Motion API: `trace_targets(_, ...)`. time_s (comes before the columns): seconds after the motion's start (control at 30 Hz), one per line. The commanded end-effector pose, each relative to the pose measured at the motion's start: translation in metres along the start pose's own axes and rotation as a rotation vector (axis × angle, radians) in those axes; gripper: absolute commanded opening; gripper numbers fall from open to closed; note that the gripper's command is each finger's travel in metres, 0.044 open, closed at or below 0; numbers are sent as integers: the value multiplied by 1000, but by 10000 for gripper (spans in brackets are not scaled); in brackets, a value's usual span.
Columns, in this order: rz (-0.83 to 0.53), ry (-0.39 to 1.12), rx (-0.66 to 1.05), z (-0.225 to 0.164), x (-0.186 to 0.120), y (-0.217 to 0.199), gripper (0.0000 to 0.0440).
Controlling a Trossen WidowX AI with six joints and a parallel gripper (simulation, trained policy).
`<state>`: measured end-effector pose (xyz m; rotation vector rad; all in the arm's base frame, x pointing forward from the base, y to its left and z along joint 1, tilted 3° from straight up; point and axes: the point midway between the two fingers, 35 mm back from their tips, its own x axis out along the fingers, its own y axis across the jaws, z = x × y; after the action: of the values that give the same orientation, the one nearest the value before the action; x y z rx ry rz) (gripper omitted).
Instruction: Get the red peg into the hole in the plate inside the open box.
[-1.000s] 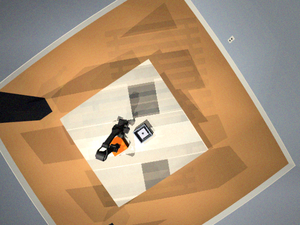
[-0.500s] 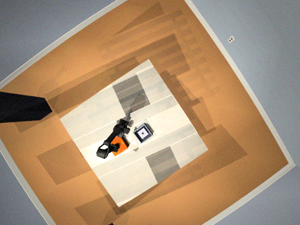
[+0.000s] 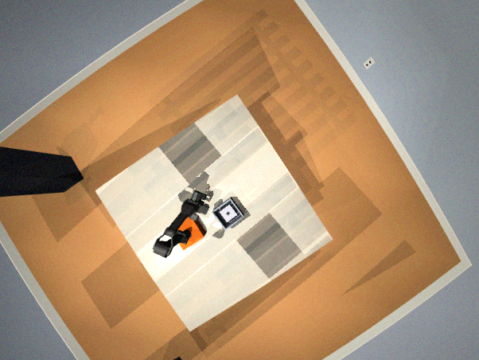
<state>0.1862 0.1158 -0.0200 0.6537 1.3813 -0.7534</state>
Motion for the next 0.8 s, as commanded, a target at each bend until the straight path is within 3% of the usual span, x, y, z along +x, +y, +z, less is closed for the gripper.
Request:
trace_targets(0.0, 14, -39, -19, 10, -11, 3, 0)
trace_targets(0.77, 61, -186, -71, 78, -75, 29, 0)
